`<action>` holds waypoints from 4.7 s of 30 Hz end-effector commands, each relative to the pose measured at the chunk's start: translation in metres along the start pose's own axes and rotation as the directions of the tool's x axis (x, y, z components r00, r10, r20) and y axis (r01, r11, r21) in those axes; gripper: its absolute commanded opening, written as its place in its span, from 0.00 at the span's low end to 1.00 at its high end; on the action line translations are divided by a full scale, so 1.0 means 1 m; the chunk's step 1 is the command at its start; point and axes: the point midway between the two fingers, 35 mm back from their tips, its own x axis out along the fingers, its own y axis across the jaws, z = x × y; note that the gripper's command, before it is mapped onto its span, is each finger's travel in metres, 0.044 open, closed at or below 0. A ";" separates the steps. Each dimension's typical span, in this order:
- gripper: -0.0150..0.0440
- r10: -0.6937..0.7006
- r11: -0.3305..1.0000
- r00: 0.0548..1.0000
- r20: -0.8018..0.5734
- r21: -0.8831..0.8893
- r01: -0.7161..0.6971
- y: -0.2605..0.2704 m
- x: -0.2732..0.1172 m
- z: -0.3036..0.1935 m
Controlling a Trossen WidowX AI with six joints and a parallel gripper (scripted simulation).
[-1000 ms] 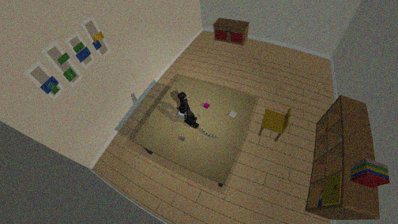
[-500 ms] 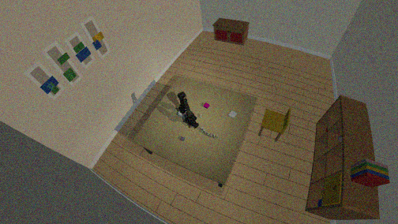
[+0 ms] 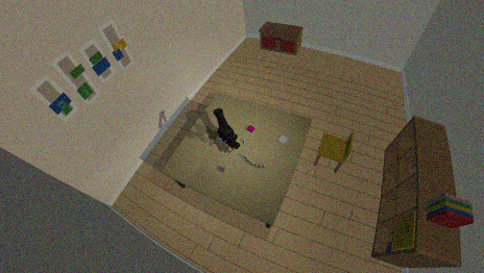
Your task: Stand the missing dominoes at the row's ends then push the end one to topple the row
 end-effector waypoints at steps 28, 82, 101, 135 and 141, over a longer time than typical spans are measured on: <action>0.44 0.011 -0.783 1.000 -0.002 0.622 0.010 -0.005 -0.009 -0.050; 0.44 -0.097 -0.909 0.748 -0.657 0.365 0.202 -0.052 0.054 -0.082; 0.44 -0.223 -0.929 0.416 -0.881 0.322 0.185 -0.053 0.055 -0.059; 0.44 -0.206 -0.978 0.015 -0.978 0.206 0.012 0.003 0.029 -0.023; 0.44 -0.206 -0.978 0.015 -0.978 0.206 0.012 0.003 0.029 -0.023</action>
